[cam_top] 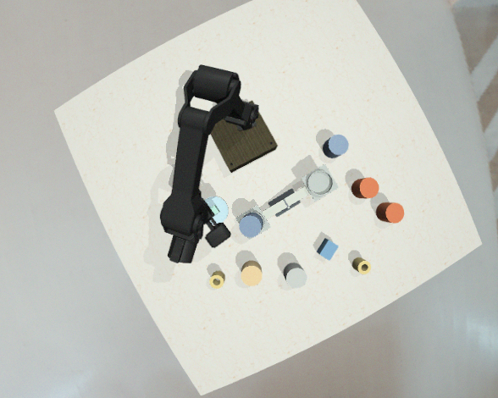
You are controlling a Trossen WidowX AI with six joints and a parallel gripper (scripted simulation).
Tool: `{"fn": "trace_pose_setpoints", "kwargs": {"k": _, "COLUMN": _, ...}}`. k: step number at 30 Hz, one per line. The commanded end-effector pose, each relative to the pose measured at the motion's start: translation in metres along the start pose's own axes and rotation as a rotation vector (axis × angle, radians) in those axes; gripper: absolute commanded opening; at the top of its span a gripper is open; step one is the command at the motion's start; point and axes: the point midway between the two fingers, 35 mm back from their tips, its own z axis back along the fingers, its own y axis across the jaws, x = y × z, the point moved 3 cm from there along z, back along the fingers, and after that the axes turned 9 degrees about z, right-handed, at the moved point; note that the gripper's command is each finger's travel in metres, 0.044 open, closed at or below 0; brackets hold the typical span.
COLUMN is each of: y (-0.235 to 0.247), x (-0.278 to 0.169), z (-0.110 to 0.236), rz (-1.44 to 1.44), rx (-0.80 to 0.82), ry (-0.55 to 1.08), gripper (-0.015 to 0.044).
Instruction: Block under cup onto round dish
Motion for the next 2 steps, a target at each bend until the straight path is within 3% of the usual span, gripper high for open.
{"fn": "trace_pose_setpoints", "kwargs": {"k": 1, "y": -0.0001, "x": -0.0004, "z": 0.0028, "rz": -0.005, "rx": 0.0, "ry": 0.001, "gripper": 0.044}}
{"fn": "trace_pose_setpoints", "kwargs": {"k": 2, "y": -0.0001, "x": -0.0004, "z": 0.0028, "rz": -0.005, "rx": 0.0, "ry": 0.001, "gripper": 0.044}}
